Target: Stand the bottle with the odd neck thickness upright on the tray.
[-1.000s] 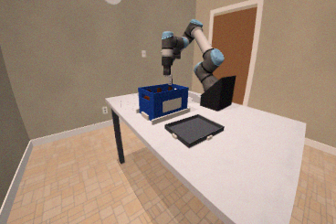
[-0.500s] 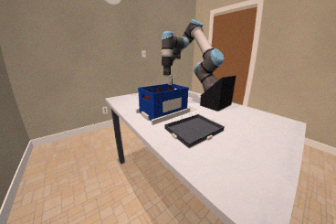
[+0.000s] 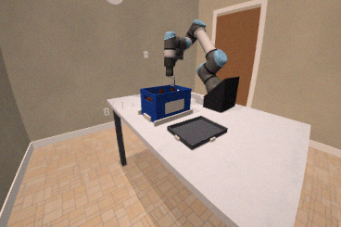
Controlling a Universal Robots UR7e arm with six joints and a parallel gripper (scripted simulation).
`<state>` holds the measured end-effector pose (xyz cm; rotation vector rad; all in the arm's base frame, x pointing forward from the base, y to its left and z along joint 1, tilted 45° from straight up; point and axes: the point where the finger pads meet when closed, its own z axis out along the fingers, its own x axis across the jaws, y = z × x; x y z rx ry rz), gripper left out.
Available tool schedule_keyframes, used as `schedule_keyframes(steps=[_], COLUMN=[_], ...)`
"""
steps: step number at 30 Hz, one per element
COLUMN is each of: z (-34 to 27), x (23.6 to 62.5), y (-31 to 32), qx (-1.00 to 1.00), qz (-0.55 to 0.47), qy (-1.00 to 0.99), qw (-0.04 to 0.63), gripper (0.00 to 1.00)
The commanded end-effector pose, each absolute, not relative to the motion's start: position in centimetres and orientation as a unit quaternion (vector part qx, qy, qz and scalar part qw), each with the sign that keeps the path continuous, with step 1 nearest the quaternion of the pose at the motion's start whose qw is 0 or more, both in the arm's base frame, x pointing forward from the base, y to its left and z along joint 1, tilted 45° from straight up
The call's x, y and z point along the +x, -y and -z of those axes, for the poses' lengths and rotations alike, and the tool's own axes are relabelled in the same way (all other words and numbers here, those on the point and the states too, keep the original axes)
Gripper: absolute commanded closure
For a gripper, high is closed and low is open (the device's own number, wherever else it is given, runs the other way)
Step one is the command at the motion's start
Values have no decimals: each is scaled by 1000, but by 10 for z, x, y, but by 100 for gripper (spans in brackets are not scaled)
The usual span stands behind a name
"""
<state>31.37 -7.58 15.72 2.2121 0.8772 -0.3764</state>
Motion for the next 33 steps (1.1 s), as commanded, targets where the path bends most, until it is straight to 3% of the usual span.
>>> schedule_keyframes(steps=[1,33], z=[-156,-144], x=[313,312], y=[75,87], qx=[857,857], qz=[146,148], qy=[-341,-340], qw=[357,356], gripper=[0,0])
